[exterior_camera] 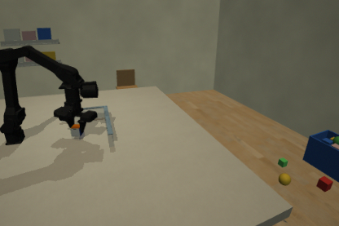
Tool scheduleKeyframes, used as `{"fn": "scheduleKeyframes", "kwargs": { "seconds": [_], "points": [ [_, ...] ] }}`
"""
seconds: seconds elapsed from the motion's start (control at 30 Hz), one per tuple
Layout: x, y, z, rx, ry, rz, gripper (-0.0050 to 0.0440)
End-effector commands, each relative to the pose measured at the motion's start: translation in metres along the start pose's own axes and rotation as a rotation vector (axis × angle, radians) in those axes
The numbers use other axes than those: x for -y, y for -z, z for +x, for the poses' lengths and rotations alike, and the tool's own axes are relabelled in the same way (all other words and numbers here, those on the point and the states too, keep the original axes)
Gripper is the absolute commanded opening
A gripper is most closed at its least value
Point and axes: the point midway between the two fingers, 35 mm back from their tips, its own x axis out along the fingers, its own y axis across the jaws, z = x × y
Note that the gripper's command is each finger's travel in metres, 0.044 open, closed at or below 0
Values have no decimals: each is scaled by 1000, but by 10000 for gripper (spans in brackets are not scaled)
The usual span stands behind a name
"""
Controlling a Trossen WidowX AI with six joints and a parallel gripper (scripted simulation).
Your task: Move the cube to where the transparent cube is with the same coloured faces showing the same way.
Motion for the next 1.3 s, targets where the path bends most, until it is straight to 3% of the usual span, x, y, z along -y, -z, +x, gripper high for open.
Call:
{"fn": "scheduleKeyframes", "kwargs": {
  "seconds": [0.0,0.8,1.03,1.1,1.27],
  "points": [
    [-3,1,0,-7,-22,3,0],
    [-3,1,19,-7,-21,3,0],
    [-5,3,15,-15,-30,0,168],
    [-5,3,15,-15,-30,0,168],
    [-5,3,15,-15,-30,0,280]
  ]
}}
